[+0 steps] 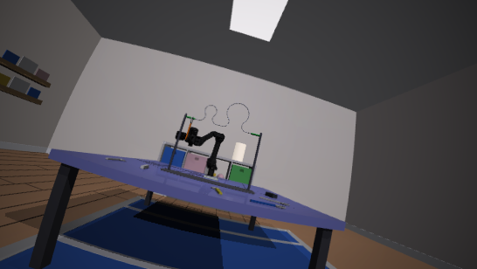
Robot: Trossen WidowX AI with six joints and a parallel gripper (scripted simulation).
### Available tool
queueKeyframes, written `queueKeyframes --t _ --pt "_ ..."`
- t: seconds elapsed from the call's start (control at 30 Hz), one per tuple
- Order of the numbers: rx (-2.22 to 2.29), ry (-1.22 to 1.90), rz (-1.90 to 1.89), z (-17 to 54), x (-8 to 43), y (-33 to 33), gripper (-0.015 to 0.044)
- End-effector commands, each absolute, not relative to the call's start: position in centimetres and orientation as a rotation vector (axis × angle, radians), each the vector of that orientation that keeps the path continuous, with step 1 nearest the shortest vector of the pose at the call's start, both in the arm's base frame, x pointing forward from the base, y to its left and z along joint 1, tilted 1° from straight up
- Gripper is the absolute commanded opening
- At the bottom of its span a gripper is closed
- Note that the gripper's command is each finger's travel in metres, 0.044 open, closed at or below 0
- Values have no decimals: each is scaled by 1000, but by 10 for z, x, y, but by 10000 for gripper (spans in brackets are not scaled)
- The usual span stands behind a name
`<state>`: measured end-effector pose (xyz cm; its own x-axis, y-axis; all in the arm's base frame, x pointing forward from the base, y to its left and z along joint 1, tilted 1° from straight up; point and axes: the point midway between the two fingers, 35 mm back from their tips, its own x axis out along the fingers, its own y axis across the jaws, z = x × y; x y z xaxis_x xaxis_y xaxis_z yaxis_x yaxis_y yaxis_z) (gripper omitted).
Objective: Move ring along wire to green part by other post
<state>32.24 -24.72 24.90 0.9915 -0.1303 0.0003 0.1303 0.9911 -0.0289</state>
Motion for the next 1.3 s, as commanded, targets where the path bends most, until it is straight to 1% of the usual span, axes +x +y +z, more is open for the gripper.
queueKeyframes --t 0.0,0.2,1.1,1.27 --pt "-29 -3 -132 251 330 -248 160" --pt "-29 -3 -132 250 337 -248 160" --pt "-29 -3 -132 250 337 -248 160" --pt "-31 -2 -128 250 337 -247 29"
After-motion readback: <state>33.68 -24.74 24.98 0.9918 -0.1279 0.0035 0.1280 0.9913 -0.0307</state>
